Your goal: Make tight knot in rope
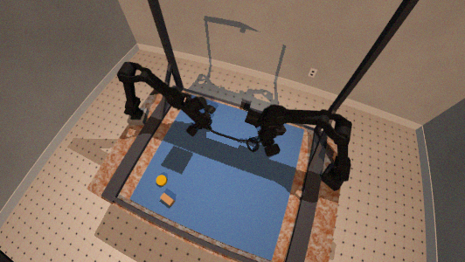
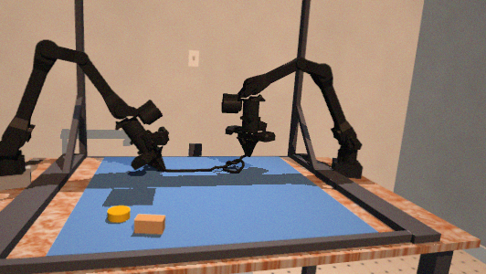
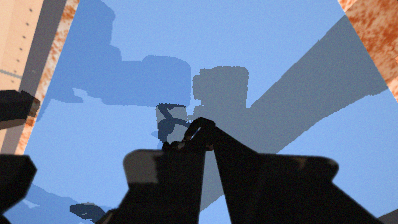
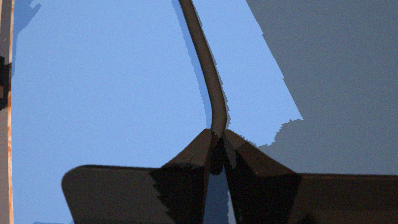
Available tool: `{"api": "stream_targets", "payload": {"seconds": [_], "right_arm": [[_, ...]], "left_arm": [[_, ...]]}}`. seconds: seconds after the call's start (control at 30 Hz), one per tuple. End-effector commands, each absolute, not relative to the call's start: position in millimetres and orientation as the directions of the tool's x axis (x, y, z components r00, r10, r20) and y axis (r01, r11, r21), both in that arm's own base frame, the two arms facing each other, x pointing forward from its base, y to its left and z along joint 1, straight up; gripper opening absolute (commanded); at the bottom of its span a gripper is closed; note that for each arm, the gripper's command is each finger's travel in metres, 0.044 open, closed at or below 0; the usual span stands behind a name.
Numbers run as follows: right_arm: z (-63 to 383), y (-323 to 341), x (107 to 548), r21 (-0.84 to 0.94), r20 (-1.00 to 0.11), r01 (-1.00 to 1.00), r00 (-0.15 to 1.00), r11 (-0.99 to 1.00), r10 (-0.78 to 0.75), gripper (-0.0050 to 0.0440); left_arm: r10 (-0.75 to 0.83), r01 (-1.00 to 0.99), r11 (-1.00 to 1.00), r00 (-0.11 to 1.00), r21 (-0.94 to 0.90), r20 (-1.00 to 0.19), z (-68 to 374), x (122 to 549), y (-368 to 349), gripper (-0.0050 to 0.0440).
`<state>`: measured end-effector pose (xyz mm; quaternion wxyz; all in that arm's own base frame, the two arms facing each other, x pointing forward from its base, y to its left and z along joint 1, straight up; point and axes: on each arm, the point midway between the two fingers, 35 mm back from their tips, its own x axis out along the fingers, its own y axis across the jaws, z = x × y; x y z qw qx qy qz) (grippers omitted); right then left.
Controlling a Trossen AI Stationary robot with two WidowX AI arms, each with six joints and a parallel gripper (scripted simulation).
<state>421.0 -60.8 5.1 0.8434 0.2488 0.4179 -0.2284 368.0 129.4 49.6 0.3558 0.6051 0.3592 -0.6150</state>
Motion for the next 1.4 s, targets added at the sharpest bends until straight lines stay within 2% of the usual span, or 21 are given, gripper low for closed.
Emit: {"api": "stream_targets", "payload": {"seconds": [0.0, 1.37], "right_arm": [[14.3, -61.6, 425.2, 0.242, -0.804, 0.592, 0.566, 0.769, -0.183, 0.003], [14.3, -61.6, 425.2, 0.242, -0.804, 0.592, 0.566, 0.769, -0.183, 0.003]], "left_arm": [[0.01, 0.873, -0.487, 0.031, 0.022, -0.999, 66.4, 369.4, 122.5, 0.0015], [0.004, 0.873, -0.486, 0.029, 0.023, -1.0, 77.5, 336.5, 42.2, 0.0015]]}}
